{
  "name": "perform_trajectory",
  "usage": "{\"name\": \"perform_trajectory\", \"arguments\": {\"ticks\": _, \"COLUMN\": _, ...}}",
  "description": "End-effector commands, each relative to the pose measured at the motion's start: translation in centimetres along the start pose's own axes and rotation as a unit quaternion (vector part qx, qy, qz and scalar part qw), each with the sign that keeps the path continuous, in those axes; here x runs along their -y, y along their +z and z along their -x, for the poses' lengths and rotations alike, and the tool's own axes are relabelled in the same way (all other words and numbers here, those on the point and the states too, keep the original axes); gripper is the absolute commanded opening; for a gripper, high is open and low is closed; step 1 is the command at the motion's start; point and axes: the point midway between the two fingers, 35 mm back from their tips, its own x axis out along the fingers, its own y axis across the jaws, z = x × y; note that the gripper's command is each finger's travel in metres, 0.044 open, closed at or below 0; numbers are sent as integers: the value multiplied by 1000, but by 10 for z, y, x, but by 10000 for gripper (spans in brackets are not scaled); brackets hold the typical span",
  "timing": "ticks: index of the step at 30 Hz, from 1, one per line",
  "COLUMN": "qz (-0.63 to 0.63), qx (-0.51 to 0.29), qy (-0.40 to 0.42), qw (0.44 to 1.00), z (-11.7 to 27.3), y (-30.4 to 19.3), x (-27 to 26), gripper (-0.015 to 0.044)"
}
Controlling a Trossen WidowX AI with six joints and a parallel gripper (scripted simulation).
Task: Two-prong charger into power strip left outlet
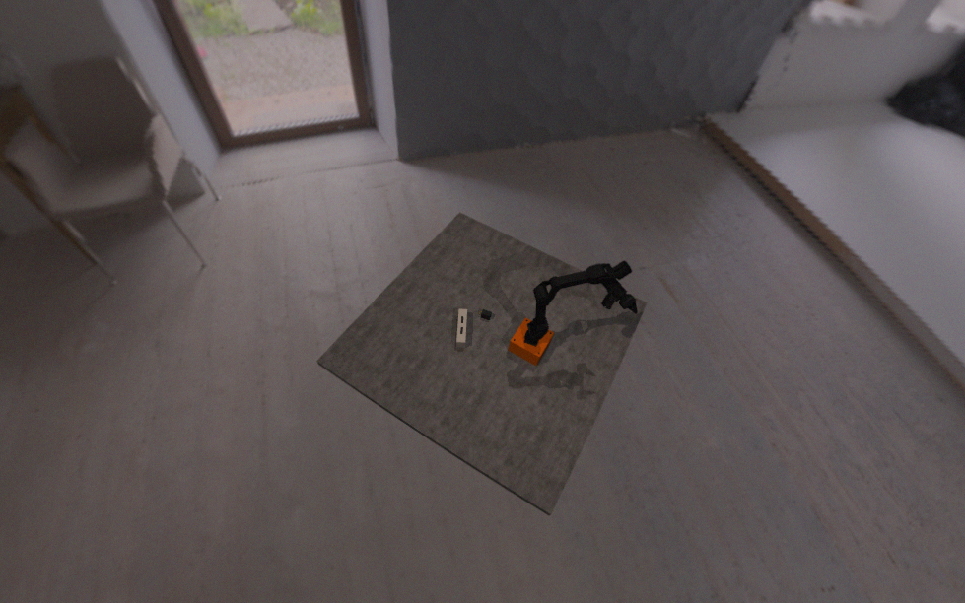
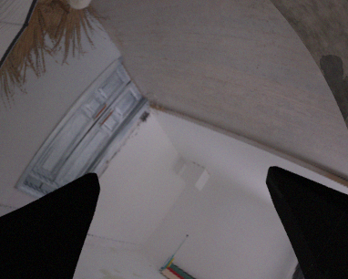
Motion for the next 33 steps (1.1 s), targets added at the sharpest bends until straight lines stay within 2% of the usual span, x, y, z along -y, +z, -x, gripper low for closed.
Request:
{"name": "perform_trajectory", "arguments": {"ticks": 1, "qz": 60, "qx": -3, "qy": -29, "qw": 998, "z": -3, "y": -3, "x": 27, "gripper": 440}}
{"name": "perform_trajectory", "arguments": {"ticks": 17, "qz": 255, "qx": -60, "qy": -113, "qw": 958, "z": 24, "y": -10, "x": 103, "gripper": 440}}
{"name": "perform_trajectory", "arguments": {"ticks": 33, "qz": 447, "qx": -126, "qy": -176, "qw": 868, "z": 55, "y": -6, "x": 182, "gripper": 440}}
